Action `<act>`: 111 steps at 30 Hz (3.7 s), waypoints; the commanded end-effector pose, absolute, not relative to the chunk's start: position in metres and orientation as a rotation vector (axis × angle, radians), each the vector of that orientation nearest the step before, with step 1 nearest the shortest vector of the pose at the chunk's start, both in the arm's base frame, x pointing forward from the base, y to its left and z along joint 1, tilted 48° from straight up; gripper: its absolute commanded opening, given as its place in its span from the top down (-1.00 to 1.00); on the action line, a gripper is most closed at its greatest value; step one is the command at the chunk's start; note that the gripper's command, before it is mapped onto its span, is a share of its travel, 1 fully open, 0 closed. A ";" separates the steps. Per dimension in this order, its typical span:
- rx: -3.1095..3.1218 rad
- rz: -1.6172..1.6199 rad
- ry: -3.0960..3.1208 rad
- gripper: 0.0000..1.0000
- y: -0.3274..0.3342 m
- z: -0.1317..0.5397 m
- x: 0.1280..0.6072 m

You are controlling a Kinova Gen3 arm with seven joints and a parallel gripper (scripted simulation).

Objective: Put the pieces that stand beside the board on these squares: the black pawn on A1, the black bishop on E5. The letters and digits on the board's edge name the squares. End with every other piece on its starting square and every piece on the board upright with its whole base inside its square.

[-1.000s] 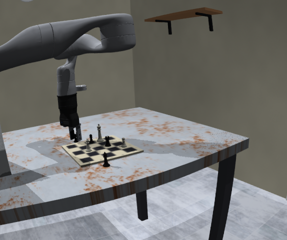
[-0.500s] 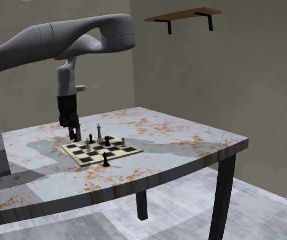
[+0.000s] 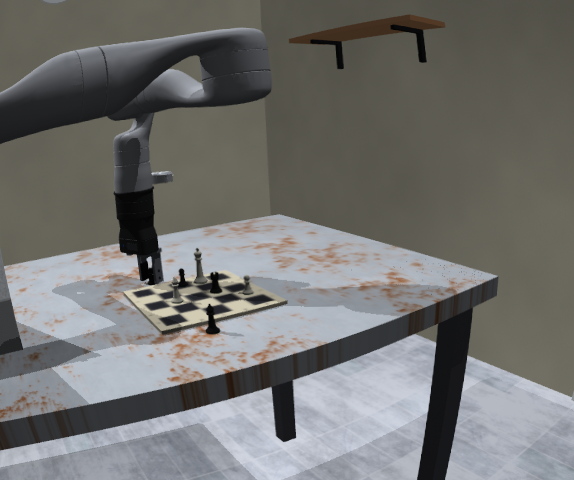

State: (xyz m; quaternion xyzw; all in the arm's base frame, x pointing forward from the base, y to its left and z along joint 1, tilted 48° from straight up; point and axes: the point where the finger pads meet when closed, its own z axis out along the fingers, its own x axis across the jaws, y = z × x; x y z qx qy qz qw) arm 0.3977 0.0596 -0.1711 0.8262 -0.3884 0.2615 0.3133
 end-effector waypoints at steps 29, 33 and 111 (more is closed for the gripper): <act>2.180 0.691 -1.024 1.00 0.061 -0.171 0.398; 2.180 0.691 -1.024 1.00 0.061 -0.171 0.398; 2.266 0.557 -0.691 1.00 -0.013 0.058 0.363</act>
